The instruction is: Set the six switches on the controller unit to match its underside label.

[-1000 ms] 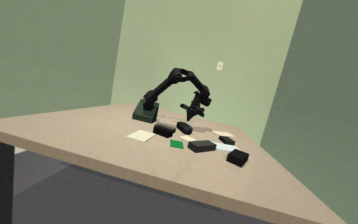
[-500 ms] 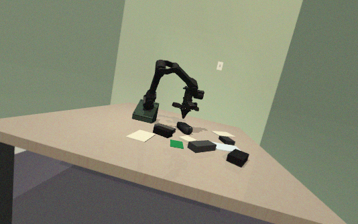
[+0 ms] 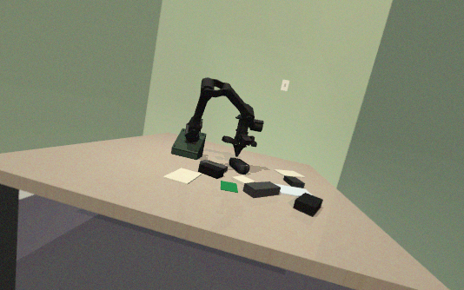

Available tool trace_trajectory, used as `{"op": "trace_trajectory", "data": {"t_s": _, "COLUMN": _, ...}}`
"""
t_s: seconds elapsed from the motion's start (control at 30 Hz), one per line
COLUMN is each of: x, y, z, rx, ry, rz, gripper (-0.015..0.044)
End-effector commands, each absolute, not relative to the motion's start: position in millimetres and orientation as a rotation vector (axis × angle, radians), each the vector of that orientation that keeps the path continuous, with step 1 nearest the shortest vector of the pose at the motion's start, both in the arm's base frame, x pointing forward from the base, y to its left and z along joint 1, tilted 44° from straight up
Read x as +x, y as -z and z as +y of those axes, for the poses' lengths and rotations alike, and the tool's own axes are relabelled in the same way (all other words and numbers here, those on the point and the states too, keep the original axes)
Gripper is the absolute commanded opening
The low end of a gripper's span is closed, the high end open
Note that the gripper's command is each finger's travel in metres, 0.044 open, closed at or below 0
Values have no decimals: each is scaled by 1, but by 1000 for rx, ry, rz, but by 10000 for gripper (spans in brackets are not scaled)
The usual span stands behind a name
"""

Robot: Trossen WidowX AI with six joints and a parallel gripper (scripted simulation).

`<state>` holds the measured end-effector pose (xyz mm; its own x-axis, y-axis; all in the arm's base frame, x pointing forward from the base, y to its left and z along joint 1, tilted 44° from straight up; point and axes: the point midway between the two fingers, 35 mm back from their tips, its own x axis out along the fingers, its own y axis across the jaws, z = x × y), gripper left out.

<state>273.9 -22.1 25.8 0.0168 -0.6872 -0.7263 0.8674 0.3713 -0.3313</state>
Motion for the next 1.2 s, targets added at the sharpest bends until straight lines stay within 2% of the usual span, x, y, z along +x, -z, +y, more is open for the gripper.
{"op": "trace_trajectory", "data": {"t_s": 0.0, "x": 274, "y": -21, "z": -29, "rx": 223, "ry": 1225, "rz": 965, "gripper": 0}}
{"op": "trace_trajectory", "data": {"t_s": 0.97, "x": 274, "y": -9, "z": -41, "rx": 223, "ry": 1226, "rz": 965, "gripper": 0}}
{"op": "trace_trajectory", "data": {"t_s": 1.17, "x": 273, "y": -41, "z": -10, "rx": 224, "ry": 1225, "rz": 966, "gripper": 0}}
